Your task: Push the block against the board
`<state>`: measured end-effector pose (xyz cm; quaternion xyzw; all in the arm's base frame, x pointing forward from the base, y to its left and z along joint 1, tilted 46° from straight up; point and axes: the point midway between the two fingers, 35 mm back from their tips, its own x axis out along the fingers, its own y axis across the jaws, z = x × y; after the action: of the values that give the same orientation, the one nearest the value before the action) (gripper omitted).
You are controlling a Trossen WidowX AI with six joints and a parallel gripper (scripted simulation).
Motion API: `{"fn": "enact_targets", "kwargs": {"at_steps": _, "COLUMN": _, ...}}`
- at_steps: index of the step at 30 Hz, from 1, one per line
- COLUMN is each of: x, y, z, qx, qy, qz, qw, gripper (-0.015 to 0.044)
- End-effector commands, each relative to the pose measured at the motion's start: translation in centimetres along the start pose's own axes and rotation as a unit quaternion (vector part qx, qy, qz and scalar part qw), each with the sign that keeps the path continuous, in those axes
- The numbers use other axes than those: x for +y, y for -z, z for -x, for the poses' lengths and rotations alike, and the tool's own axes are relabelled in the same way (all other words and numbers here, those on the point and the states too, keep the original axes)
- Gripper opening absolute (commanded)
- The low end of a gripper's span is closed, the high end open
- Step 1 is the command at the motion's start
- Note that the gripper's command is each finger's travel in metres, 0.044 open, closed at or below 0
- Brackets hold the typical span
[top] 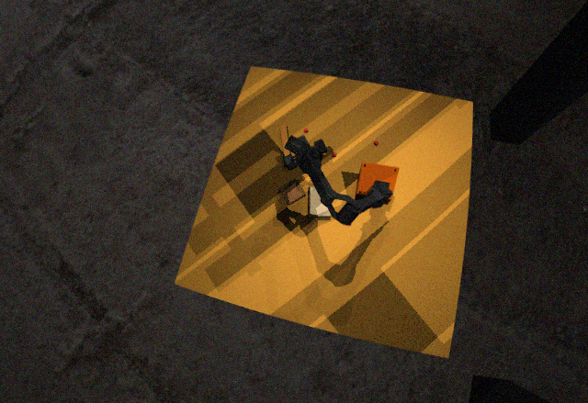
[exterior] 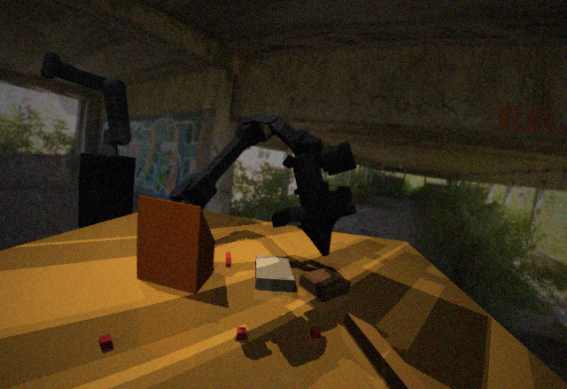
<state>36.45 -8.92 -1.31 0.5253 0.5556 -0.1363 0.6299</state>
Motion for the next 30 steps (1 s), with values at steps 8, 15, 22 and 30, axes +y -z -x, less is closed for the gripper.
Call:
{"fn": "enact_targets", "kwargs": {"at_steps": 8, "x": -2.0, "y": 7.2, "z": -2.5, "qx": 0.135, "qy": 0.038, "qz": -0.131, "qw": 0.981, "gripper": 0.0000}}
{"fn": "enact_targets", "kwargs": {"at_steps": 15, "x": -3.1, "y": 11.6, "z": -3.2, "qx": 0.208, "qy": 0.074, "qz": -0.215, "qw": 0.951, "gripper": 0.0000}}
{"fn": "enact_targets", "kwargs": {"at_steps": 22, "x": -3.3, "y": 12.5, "z": -3.2, "qx": 0.222, "qy": 0.083, "qz": -0.233, "qw": 0.943, "gripper": 0.0000}}
{"fn": "enact_targets", "kwargs": {"at_steps": 30, "x": -3.5, "y": 15.1, "z": -8.0, "qx": 0.225, "qy": 0.085, "qz": -0.231, "qw": 0.943, "gripper": 0.0000}}
